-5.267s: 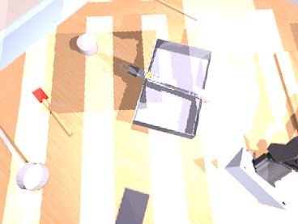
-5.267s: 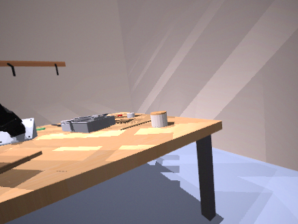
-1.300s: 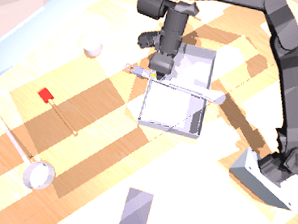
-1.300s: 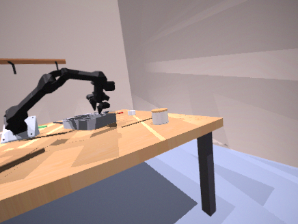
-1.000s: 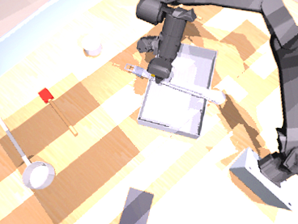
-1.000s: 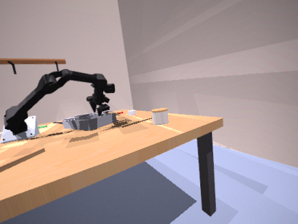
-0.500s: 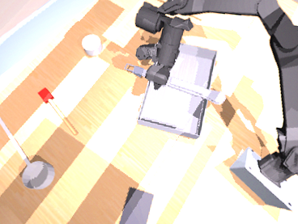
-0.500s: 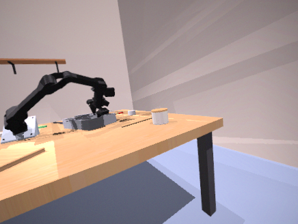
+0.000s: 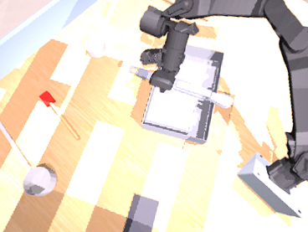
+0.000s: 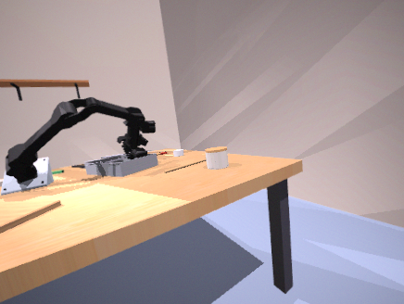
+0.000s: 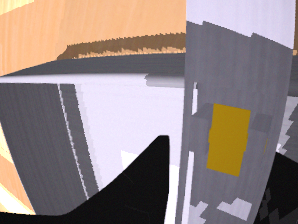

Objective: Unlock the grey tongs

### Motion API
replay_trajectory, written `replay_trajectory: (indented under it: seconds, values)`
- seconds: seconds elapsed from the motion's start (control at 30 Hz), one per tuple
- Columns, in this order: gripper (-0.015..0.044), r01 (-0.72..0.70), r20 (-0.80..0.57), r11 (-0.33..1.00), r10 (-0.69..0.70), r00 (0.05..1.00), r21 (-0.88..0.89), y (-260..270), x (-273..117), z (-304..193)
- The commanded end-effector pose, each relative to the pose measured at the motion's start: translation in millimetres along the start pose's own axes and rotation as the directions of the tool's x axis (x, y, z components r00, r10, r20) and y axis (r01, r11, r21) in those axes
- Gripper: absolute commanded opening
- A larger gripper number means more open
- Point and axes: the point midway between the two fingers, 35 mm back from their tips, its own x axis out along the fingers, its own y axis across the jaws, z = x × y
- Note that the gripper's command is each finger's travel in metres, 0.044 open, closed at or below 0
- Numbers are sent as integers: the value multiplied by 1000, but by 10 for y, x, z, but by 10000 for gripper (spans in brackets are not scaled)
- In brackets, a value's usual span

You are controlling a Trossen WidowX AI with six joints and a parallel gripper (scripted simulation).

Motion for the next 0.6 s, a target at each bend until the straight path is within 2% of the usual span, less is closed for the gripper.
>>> replay_trajectory:
  seconds: [0.0, 0.17, 0.4, 0.57]
  values:
    - [56, 0, 0, 1000, 0, 1000, 0, -3, -5, 1]
    - [23, 0, 0, 1000, 0, 1000, 0, -3, -5, 1]
    - [-150, 0, 0, 1000, 0, 1000, -1, 30, -66, 9]
    - [-150, -2, -1, 1000, 2, 1000, -7, 265, -479, 26]
